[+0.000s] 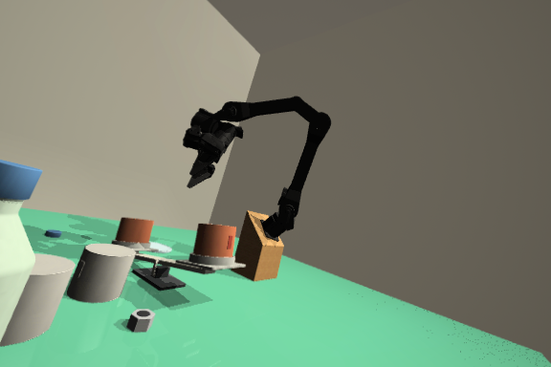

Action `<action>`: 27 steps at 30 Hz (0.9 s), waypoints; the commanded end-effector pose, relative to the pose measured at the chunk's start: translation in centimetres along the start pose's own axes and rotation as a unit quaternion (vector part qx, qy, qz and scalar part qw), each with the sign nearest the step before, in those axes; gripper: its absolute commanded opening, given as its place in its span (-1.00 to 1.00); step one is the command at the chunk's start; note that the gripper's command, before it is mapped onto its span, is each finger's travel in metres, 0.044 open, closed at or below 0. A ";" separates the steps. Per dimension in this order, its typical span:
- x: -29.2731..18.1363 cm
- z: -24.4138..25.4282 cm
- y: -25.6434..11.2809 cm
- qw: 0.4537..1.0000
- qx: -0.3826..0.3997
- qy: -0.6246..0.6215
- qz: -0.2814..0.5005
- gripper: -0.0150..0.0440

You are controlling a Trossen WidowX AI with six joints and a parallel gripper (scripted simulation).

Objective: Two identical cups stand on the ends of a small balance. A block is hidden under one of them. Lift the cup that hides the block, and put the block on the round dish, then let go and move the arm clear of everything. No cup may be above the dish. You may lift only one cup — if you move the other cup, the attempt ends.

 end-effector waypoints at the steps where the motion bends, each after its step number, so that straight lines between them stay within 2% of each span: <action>1: 1.7 0.3 1.2 0.997 -0.029 0.065 0.016 1.00; 11: 5.3 0.8 4.9 0.971 -0.103 0.215 0.035 1.00; 22: 8.5 1.0 10.0 0.911 -0.191 0.366 0.022 1.00; 27: 8.9 1.0 10.7 0.900 -0.203 0.385 0.017 1.00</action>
Point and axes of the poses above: the point midway between the two fingers, 35 mm back from their tips, its own y axis out along the fingers, its own z axis across the jaws, x = y × z, the point moved 8 cm from there along -y, back along the fingers, and after that the axes turned 13 degrees about y, right-handed, at the moved point
